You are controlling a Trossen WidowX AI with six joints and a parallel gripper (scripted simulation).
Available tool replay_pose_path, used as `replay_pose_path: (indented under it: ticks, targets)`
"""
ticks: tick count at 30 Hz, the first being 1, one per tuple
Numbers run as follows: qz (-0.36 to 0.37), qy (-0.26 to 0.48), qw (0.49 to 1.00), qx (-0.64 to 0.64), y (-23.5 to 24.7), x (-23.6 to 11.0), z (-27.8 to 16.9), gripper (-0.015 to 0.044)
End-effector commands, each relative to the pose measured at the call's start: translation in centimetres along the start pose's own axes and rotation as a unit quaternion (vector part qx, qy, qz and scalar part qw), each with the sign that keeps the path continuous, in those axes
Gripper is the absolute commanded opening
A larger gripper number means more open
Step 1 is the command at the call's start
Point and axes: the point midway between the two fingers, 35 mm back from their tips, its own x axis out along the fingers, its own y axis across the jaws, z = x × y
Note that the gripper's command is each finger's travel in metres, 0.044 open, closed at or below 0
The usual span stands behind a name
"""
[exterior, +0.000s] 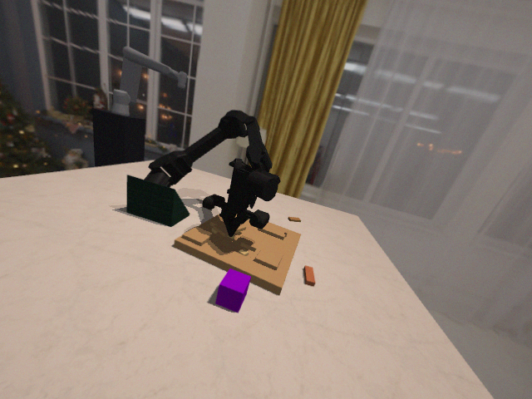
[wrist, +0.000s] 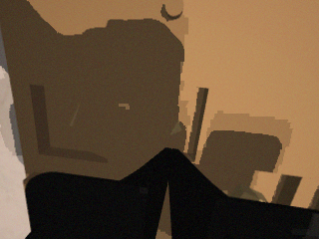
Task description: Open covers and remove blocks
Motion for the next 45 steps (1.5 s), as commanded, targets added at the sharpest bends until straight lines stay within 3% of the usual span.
replay_pose_path:
  ticks: [1, 45]
  targets:
    - [0.003, 0.001, 1.0, 0.0, 0.8, 0.1, -0.1, 0.0]
    - [0.004, 0.001, 1.0, 0.001, 5.3, 0.1, 1.2, 0.0]
